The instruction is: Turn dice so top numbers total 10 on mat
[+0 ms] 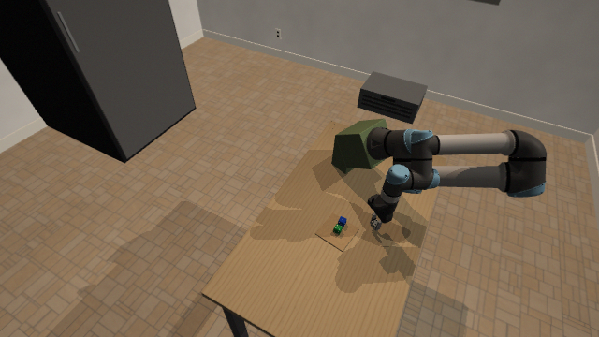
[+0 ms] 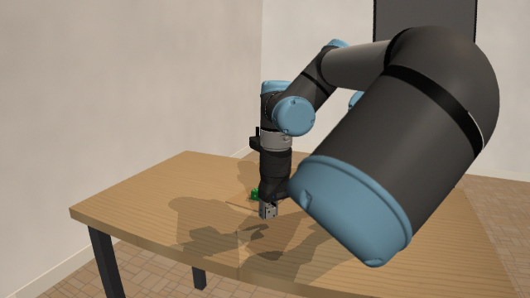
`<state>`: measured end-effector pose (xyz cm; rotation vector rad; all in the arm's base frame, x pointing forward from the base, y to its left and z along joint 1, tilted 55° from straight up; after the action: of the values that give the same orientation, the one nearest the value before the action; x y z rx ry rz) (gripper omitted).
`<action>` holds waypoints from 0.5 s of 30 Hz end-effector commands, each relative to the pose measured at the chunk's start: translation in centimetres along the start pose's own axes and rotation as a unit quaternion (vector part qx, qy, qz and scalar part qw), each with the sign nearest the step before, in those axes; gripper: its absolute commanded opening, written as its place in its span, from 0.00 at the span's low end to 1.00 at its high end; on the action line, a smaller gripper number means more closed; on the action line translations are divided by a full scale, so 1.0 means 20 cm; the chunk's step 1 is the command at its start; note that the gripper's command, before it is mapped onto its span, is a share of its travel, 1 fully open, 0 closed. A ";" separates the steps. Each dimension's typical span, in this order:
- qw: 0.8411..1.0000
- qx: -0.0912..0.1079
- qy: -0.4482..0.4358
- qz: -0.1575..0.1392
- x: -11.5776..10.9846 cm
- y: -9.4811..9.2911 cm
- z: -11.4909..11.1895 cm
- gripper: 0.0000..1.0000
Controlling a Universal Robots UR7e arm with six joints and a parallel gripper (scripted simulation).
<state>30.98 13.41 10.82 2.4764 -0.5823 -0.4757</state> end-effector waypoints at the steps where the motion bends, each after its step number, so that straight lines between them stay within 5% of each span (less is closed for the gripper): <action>1: 1.000 0.004 0.001 0.000 -0.01 0.07 0.01 0.57; 15: 1.000 0.004 0.001 0.000 -0.01 0.24 0.01 0.57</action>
<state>29.94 10.66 12.95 2.4739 -0.5767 -0.4793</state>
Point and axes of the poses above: the point where the finger pads meet when closed, its own y axis back along the fingers, its own z axis across the jaws, x = y × z, the point moved 4 cm from there along y, back along the fingers, and after that the axes turned 1 degree about y, right-handed, at the moved point
